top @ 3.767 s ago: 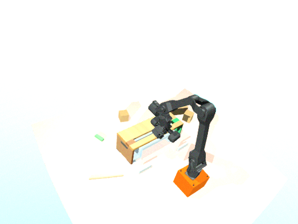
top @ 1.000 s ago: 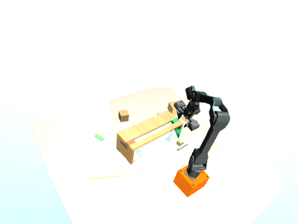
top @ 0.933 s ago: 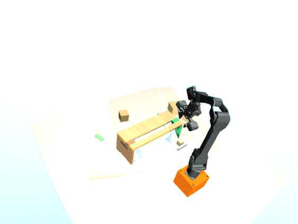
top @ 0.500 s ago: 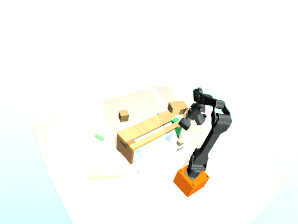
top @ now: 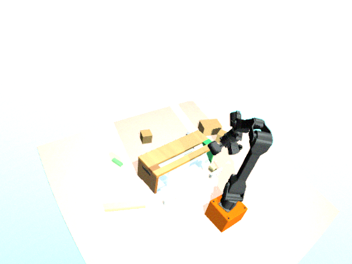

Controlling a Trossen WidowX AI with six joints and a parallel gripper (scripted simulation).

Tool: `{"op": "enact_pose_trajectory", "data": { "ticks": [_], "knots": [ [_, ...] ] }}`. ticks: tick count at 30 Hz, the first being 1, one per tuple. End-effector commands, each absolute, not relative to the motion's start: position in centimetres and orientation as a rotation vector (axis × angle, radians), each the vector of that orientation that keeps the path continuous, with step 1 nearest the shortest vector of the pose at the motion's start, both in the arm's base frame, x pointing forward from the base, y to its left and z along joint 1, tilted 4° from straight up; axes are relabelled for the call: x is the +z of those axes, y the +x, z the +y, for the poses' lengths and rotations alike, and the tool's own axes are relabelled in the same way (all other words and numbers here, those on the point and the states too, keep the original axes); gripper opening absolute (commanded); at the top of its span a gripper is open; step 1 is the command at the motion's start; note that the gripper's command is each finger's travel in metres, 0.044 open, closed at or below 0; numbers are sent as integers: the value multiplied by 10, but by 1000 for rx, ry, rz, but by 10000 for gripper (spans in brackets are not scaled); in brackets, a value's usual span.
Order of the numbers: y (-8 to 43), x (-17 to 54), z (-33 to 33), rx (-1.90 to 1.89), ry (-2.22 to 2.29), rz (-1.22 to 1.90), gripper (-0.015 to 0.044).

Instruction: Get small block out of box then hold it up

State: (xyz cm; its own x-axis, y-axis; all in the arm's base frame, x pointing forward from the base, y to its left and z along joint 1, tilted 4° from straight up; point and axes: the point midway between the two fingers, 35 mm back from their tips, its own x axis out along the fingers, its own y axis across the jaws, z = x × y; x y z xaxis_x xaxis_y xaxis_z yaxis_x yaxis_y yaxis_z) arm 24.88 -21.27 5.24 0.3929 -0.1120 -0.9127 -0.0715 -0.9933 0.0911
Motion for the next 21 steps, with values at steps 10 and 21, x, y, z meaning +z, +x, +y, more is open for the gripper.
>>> {"op": "enact_pose_trajectory", "data": {
  "ticks": [10,21],
  "knots": [
    [235,-11,-209,-1765,2588,-139,285],
    [235,-29,-209,-1765,2588,-139,285]
  ]
}}
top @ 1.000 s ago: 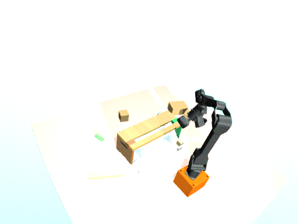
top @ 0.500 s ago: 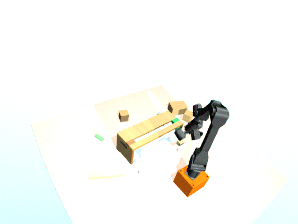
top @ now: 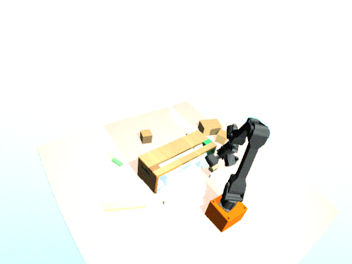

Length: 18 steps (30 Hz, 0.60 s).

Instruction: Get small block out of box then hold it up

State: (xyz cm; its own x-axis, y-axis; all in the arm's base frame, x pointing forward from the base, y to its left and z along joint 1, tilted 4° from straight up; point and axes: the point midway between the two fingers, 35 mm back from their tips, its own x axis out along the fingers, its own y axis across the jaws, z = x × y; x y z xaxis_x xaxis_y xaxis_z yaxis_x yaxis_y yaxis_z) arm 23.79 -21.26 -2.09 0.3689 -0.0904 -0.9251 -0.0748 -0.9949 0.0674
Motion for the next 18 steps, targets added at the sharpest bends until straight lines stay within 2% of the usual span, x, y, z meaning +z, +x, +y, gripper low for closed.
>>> {"op": "enact_pose_trajectory", "data": {
  "ticks": [1,18],
  "knots": [
    [235,-31,-209,-1765,2588,-139,285],
    [234,-58,-208,-1766,2588,-139,285]
  ]
}}
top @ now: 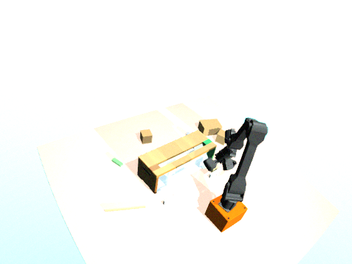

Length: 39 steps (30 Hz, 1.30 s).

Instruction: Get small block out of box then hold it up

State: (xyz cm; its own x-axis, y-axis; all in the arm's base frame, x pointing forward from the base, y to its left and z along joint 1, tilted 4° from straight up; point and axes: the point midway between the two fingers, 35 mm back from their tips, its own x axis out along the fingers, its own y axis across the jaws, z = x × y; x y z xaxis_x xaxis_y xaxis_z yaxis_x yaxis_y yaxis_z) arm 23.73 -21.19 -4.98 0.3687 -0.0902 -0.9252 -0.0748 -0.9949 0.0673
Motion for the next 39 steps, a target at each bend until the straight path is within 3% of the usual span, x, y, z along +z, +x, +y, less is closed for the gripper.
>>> {"op": "enact_pose_trajectory", "data": {
  "ticks": [1,6,13,16,19,39],
  "knots": [
    [234,-59,-208,-1766,2588,-139,285],
    [233,-64,-207,-1766,2588,-138,285],
    [233,-64,-207,-1766,2588,-138,101],
    [233,-64,-207,-1766,2588,-138,81],
    [235,-57,-208,-1765,2588,-140,3],
    [237,16,-201,-1779,2610,-261,0]
  ]
}}
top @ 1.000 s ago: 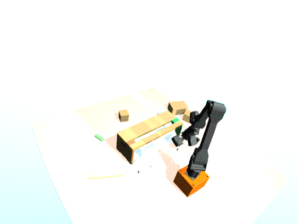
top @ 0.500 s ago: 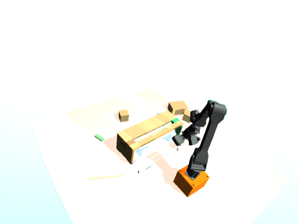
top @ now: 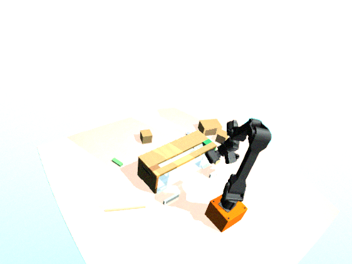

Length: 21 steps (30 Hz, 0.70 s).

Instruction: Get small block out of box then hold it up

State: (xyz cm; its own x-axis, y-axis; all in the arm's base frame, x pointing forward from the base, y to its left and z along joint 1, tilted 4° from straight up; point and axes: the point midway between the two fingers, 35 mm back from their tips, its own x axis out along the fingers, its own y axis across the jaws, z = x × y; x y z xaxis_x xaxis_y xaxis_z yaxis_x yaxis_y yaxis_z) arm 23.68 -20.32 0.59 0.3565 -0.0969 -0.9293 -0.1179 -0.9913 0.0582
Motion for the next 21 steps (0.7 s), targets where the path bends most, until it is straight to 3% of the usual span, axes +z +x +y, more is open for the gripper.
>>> {"op": "enact_pose_trajectory", "data": {
  "ticks": [1,21],
  "knots": [
    [236,19,-199,1742,-2556,280,0],
    [216,81,-171,1539,-2395,732,0]
  ]
}}
